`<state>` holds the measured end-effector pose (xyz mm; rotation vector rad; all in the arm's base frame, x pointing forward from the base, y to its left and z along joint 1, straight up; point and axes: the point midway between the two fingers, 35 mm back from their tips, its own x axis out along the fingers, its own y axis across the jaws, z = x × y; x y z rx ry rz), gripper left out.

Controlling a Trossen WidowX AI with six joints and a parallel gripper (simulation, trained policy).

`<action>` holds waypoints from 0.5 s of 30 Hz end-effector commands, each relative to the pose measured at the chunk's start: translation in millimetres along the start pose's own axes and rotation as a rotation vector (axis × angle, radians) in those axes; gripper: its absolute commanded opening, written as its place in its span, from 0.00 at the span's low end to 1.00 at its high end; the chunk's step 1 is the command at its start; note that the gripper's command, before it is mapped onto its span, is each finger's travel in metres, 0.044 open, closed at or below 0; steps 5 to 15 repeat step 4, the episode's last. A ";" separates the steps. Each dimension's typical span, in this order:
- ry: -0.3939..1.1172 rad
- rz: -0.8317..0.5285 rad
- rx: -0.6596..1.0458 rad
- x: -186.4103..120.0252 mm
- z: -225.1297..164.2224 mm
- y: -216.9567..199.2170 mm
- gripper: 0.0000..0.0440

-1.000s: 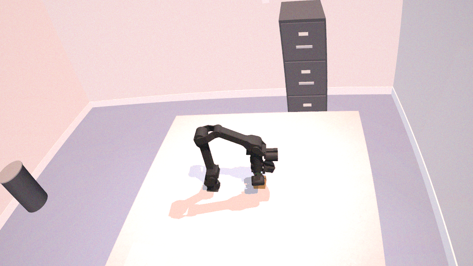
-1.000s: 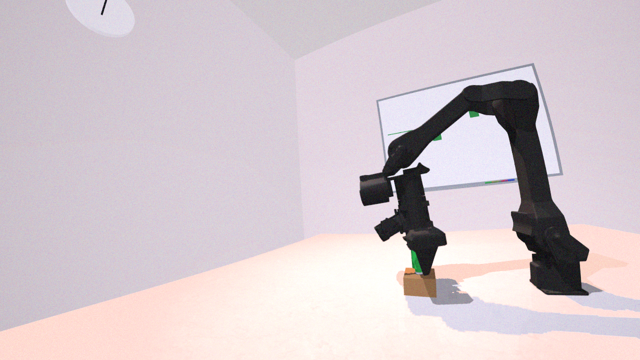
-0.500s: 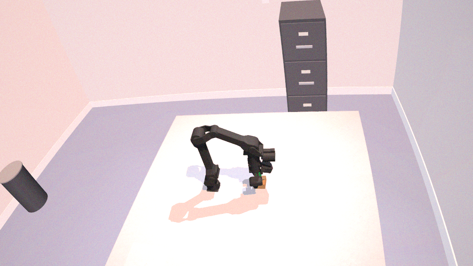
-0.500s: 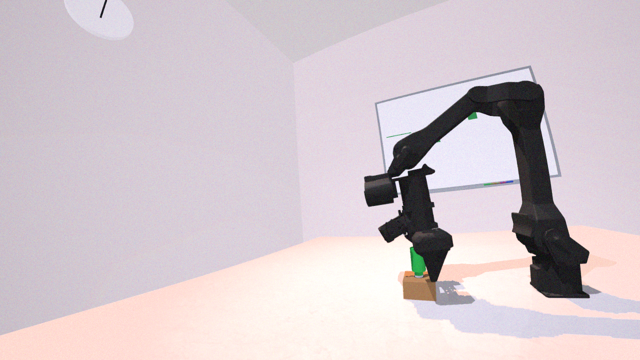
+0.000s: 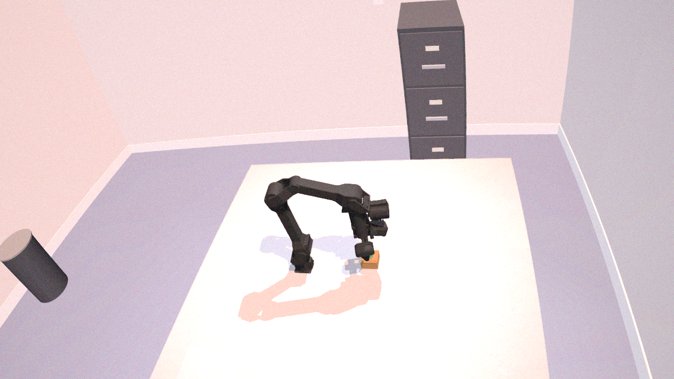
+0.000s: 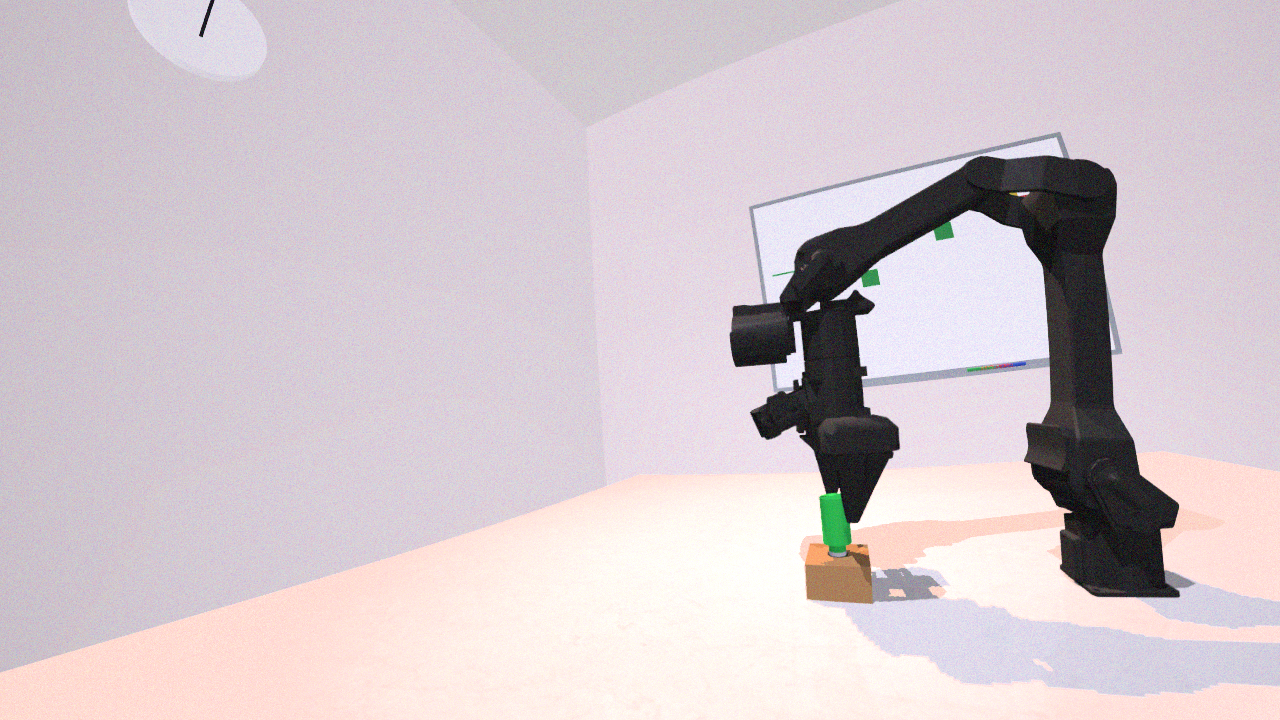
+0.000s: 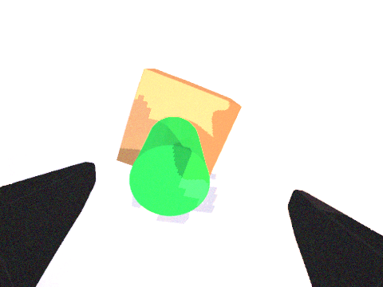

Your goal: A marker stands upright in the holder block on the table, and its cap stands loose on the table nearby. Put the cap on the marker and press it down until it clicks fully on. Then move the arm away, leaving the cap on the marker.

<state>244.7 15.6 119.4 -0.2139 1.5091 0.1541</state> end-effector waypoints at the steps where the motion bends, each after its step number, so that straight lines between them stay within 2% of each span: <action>1: -0.018 0.000 -0.016 -9.3 0.4 0.1 1.00; 15: -0.031 0.000 -0.027 -15.2 0.2 0.1 1.00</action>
